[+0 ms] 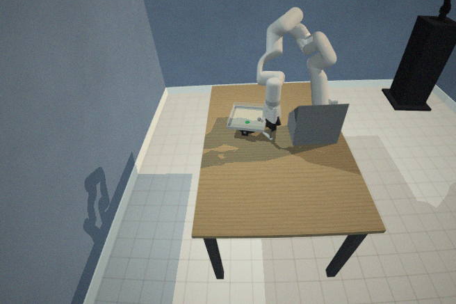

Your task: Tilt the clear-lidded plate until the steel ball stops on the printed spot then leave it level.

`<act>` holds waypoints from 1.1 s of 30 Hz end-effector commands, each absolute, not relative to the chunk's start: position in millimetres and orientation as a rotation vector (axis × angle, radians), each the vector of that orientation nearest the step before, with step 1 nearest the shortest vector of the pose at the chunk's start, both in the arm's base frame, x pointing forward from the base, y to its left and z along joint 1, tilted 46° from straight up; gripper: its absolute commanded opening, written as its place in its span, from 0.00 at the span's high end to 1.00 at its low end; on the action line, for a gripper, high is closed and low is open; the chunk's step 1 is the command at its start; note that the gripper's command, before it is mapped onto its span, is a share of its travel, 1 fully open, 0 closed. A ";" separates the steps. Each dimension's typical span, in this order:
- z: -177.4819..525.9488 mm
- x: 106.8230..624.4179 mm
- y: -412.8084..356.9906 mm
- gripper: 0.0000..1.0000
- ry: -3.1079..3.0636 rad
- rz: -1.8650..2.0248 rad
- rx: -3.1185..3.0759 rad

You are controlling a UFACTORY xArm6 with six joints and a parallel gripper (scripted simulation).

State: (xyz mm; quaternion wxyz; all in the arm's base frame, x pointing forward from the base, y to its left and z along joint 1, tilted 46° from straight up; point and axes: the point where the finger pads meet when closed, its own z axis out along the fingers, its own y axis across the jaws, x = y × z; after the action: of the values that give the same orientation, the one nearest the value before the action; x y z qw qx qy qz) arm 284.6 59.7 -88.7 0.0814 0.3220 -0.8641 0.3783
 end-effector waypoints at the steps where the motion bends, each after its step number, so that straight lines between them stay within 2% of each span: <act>1: -88.5 284.5 60.0 1.00 -2.583 1.130 0.962; 33: -89.7 287.9 62.3 1.00 -2.583 1.130 0.962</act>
State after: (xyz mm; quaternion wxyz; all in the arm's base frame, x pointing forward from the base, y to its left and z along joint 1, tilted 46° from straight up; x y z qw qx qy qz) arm 285.4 59.8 -90.2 0.0844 0.3218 -0.8632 0.3797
